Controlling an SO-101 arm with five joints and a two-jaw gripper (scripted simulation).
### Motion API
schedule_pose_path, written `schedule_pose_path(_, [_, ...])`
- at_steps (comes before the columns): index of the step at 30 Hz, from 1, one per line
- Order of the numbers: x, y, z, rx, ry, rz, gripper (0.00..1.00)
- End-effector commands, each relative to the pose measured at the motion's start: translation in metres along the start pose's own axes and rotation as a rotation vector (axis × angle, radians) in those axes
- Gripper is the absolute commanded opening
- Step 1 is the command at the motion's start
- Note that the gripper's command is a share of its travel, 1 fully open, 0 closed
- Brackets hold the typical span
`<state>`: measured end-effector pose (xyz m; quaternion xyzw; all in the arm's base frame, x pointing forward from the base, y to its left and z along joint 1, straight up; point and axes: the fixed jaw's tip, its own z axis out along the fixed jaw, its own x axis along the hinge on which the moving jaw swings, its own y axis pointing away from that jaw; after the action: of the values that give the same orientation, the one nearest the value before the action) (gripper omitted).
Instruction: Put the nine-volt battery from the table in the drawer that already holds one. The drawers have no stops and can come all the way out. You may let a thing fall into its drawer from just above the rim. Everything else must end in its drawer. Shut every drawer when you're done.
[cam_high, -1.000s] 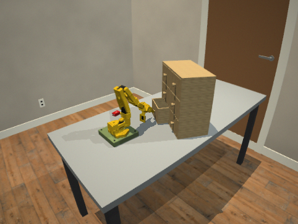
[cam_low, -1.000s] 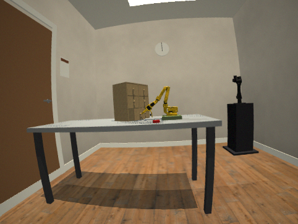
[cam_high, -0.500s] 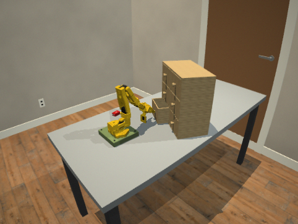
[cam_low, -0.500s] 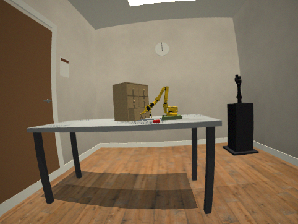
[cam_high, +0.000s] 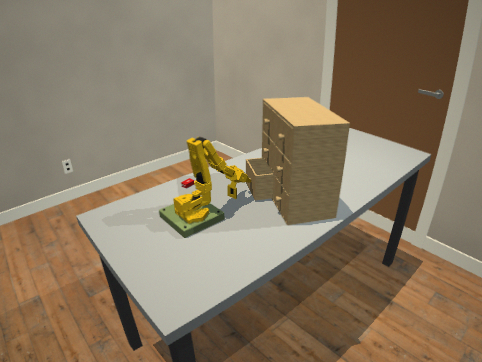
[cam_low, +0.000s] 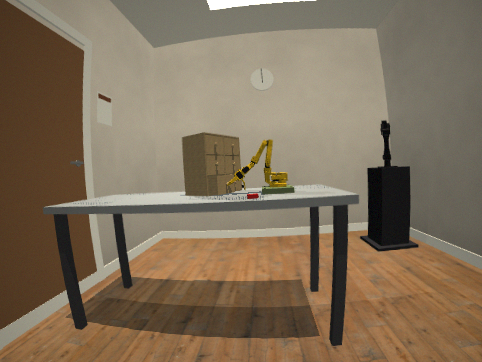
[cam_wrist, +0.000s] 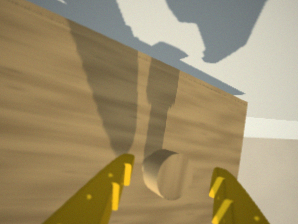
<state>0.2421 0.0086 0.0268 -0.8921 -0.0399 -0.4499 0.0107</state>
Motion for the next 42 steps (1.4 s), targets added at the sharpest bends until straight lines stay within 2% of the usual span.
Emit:
schedule_pose_path(1, [0.0013, 0.0031, 0.0011, -0.010, 0.007, 0.008, 0.21])
schedule_pose_path(42, [0.0027, 0.0061, 0.0022, -0.020, 0.006, 0.015, 0.21])
